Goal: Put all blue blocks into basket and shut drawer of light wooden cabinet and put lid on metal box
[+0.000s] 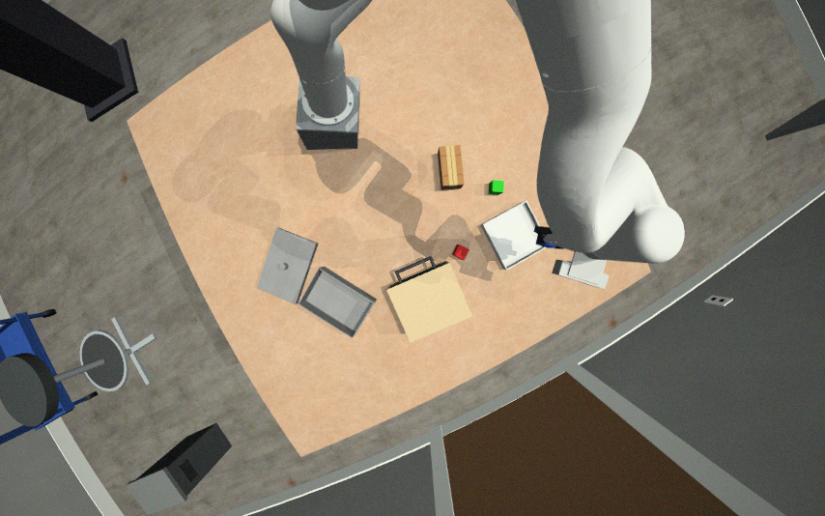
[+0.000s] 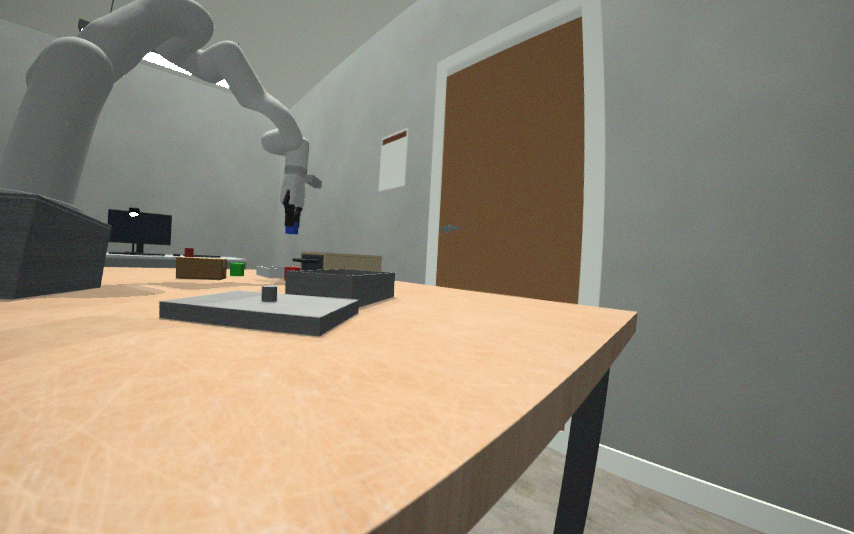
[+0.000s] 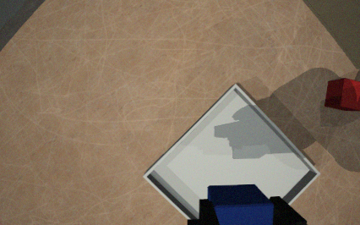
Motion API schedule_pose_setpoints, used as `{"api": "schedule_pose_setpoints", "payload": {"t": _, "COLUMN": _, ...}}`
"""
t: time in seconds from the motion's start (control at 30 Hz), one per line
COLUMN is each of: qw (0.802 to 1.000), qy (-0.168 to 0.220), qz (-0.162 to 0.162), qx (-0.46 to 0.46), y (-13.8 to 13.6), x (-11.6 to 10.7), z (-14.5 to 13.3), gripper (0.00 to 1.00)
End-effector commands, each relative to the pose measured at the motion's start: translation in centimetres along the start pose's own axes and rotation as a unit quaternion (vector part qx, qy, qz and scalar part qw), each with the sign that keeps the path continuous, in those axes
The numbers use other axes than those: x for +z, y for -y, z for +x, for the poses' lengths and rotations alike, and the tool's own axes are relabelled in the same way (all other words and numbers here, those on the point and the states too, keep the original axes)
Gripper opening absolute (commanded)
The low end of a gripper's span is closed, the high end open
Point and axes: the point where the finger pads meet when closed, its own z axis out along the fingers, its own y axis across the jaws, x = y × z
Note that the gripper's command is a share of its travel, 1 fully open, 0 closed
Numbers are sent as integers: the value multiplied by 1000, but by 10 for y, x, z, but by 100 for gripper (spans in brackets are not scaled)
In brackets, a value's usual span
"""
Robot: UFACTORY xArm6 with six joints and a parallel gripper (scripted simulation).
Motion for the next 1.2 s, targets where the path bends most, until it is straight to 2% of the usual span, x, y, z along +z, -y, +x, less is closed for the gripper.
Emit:
{"api": "schedule_pose_setpoints", "payload": {"t": 0.0, "qw": 1000, "qy": -2, "qz": -8, "qx": 3, "y": 23, "x": 1, "z": -9, "gripper": 0}}
{"api": "schedule_pose_setpoints", "payload": {"t": 1.17, "qw": 1000, "qy": -2, "qz": -8, "qx": 3, "y": 23, "x": 7, "z": -9, "gripper": 0}}
